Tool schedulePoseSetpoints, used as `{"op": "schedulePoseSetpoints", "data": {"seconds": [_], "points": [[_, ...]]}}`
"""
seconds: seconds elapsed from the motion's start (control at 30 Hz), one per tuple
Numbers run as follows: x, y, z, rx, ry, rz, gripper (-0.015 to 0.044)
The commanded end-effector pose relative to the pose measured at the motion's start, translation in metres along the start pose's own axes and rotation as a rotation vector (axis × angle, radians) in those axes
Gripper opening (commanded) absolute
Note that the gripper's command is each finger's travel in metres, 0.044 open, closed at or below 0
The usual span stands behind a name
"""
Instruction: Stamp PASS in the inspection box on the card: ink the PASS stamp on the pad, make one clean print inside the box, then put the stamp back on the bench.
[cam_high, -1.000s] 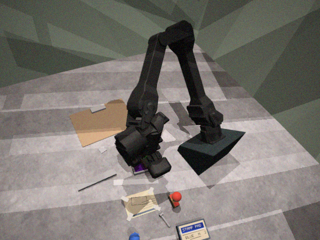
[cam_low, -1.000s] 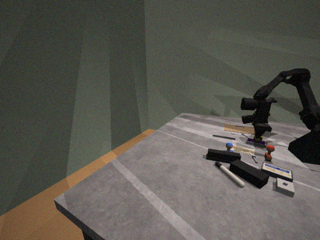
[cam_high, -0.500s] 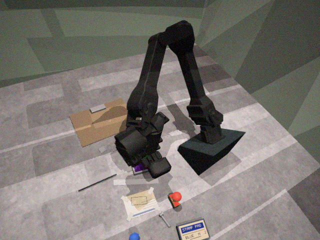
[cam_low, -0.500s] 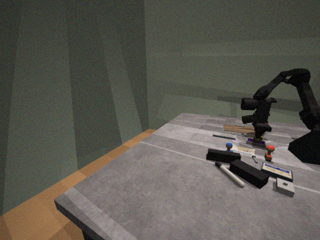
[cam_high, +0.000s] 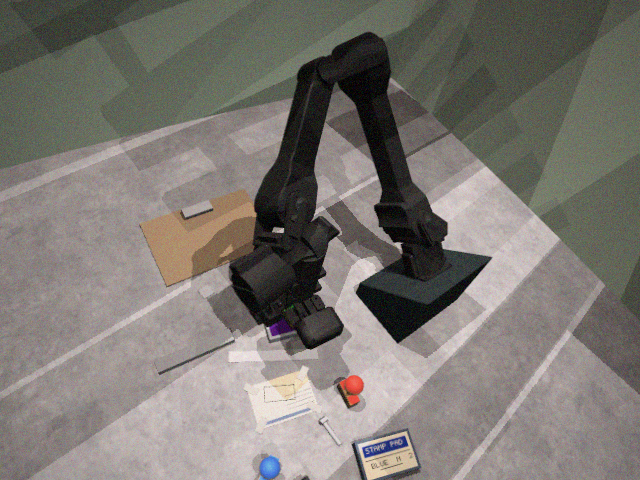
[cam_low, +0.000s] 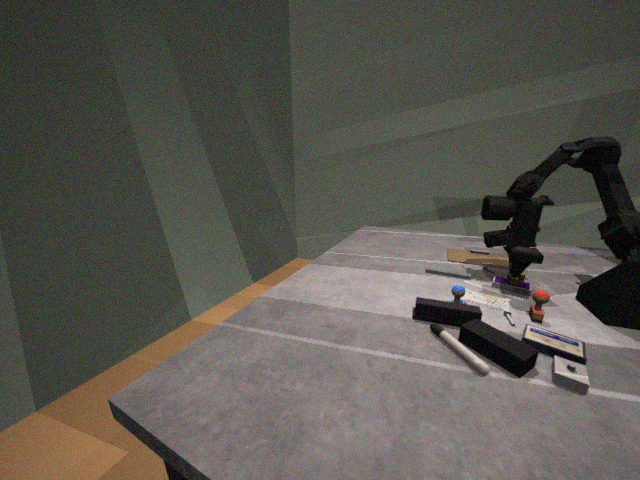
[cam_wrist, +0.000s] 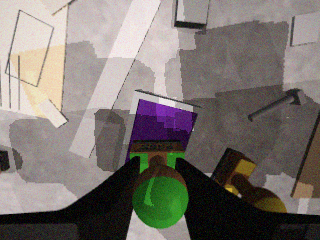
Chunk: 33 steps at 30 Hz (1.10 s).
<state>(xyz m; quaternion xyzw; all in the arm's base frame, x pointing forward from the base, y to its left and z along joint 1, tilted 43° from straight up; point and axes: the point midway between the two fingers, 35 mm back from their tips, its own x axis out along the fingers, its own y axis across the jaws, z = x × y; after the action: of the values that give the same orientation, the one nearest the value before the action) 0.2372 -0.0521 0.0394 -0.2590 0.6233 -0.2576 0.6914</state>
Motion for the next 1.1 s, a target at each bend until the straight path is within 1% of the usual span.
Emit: {"op": "schedulePoseSetpoints", "data": {"seconds": [0.0,0.47,1.07], "points": [[0.0014,-0.0009,0.0001,0.002,0.002,-0.003,0.0],[0.0021,-0.0009,0.0001,0.002,0.002,-0.003,0.0],[-0.0065,-0.0009,0.0002,0.002,0.002,-0.003,0.0]]}}
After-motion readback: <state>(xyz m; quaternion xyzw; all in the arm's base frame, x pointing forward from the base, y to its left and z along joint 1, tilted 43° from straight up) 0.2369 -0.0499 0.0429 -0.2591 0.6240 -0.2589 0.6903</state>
